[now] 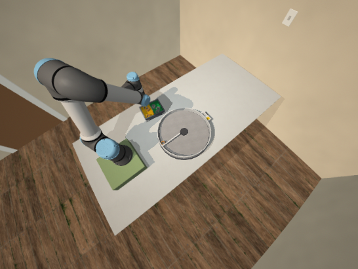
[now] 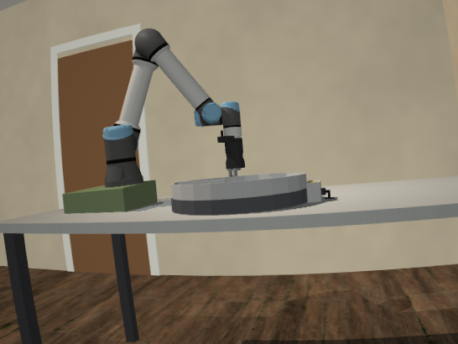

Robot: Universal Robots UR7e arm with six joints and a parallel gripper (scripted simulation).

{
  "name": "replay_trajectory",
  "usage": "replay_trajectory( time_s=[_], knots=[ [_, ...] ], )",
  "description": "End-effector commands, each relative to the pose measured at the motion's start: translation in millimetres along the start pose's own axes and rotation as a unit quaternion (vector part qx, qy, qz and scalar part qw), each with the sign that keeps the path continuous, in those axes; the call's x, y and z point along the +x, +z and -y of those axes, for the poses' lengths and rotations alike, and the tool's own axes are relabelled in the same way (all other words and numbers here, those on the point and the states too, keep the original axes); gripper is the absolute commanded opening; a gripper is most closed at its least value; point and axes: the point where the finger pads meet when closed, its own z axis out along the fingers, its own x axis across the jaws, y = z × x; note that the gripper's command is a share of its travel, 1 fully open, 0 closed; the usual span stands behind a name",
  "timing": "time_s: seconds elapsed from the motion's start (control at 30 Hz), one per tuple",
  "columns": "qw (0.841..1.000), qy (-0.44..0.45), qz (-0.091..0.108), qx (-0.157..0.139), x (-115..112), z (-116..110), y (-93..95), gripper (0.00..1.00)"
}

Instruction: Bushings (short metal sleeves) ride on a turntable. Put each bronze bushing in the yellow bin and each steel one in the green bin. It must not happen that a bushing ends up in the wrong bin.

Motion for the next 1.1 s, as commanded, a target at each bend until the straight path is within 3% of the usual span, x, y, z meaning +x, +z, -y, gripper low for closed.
replay_trajectory(
  time_s=[0.0,0.1,0.2,0.37,1.07],
  knots=[
    [1.000,0.000,0.001,-0.001,-0.4,-0.3,-16.7,0.42],
    [1.000,0.000,0.001,-0.001,-0.3,-0.3,-47.1,0.42],
    [1.000,0.000,0.001,-0.001,-0.3,-0.3,-47.1,0.42],
    [1.000,0.000,0.001,-0.001,-0.3,-0.2,-96.7,0.42],
    [1.000,0.000,0.001,-0.001,-0.3,-0.3,-97.1,0.42]
  ],
)
